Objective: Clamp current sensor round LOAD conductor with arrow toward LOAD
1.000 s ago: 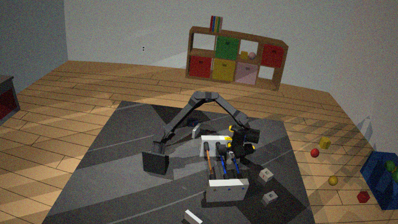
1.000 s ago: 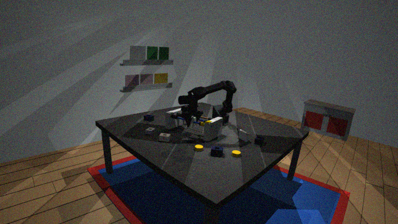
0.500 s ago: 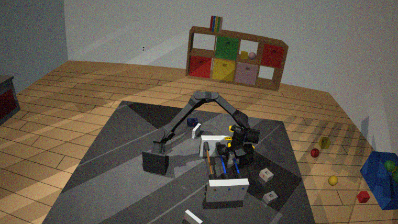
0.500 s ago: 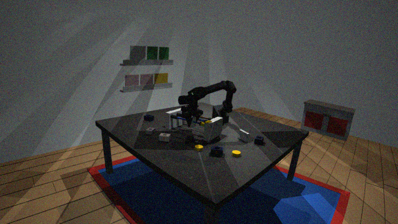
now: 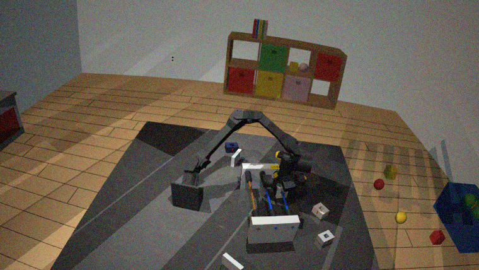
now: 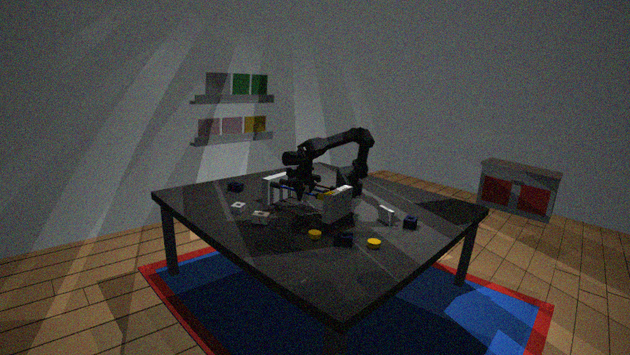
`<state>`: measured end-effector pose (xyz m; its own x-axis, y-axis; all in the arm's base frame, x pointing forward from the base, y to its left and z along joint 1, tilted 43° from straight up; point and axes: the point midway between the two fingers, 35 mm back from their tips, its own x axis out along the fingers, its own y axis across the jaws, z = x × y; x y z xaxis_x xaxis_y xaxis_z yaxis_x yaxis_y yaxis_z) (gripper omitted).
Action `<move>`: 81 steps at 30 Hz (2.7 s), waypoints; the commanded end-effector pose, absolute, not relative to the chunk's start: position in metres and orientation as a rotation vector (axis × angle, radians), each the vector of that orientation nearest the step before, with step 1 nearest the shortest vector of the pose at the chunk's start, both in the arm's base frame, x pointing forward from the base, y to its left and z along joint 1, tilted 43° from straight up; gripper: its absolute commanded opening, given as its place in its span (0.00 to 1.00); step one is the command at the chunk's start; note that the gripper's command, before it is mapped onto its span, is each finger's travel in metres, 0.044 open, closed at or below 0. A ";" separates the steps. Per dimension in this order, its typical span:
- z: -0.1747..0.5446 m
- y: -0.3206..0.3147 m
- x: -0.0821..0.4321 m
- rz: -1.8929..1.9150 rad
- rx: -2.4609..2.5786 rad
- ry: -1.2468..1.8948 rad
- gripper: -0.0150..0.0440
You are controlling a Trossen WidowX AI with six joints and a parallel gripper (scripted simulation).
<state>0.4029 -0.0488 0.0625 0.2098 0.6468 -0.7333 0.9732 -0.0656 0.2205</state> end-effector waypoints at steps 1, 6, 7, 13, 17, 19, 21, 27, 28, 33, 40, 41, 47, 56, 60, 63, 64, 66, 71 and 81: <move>0.065 -0.050 0.402 -0.575 1.832 1.458 0.39; 0.068 -0.052 0.401 -0.503 1.928 1.312 0.25; 0.068 -0.053 0.400 -0.497 1.935 1.301 0.25; 0.069 -0.053 0.400 -0.492 1.941 1.292 0.25; 0.065 -0.053 0.401 -0.507 1.928 1.310 0.25; 0.065 -0.053 0.401 -0.507 1.928 1.310 0.25; 0.065 -0.053 0.401 -0.507 1.928 1.310 0.25; 0.065 -0.053 0.401 -0.507 1.928 1.310 0.43; 0.065 -0.053 0.401 -0.507 1.928 1.310 0.48; 0.065 -0.053 0.401 -0.507 1.928 1.310 0.70; 0.066 -0.054 0.401 -0.511 1.923 1.317 1.00; 0.066 -0.053 0.401 -0.508 1.930 1.311 0.96; 0.066 -0.053 0.401 -0.508 1.930 1.311 0.79; 0.066 -0.053 0.401 -0.508 1.930 1.311 0.69; 0.066 -0.053 0.401 -0.508 1.930 1.311 0.64; 0.066 -0.053 0.401 -0.508 1.930 1.311 0.61; 0.066 -0.053 0.401 -0.507 1.930 1.310 0.56; 0.067 -0.054 0.401 -0.505 1.932 1.307 0.47; 0.066 -0.054 0.400 -0.510 1.931 1.310 0.25; 0.066 -0.054 0.400 -0.516 1.924 1.321 0.25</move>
<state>0.3999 -0.0539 0.0660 0.3991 0.6219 -0.6738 0.9139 -0.2100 0.3475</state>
